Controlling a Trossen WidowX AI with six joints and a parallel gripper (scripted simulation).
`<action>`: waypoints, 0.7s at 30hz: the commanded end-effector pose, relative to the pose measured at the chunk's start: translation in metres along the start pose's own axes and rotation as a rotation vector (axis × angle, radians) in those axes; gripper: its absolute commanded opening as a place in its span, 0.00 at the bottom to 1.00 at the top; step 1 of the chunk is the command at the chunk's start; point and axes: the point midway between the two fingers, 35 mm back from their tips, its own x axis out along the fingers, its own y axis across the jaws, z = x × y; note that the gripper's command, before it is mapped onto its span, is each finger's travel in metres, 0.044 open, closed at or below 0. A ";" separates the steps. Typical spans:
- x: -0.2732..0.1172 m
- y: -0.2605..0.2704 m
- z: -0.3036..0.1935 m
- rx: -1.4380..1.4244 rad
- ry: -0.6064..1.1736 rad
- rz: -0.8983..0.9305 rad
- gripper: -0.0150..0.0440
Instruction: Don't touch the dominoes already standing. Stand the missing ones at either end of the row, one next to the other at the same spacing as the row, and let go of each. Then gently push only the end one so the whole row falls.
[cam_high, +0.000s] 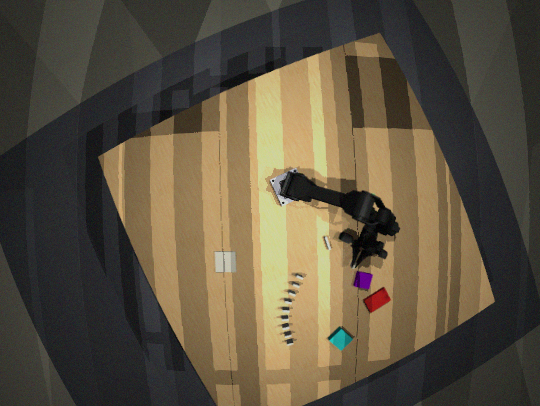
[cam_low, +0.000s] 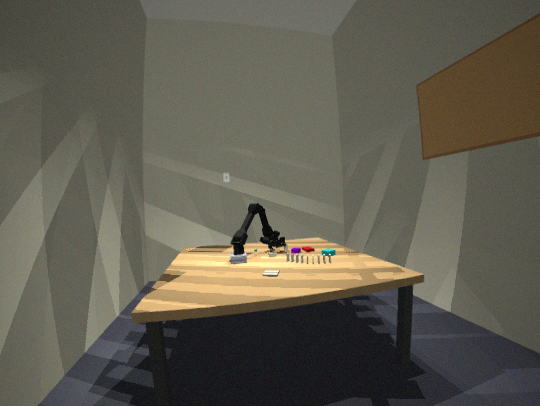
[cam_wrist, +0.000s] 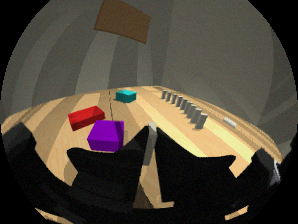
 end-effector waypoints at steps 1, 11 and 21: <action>0.004 -0.005 -0.018 -0.021 -0.005 0.000 0.29; 0.004 -0.005 -0.019 -0.021 -0.005 0.000 0.29; 0.004 -0.005 -0.019 -0.021 -0.005 0.000 0.65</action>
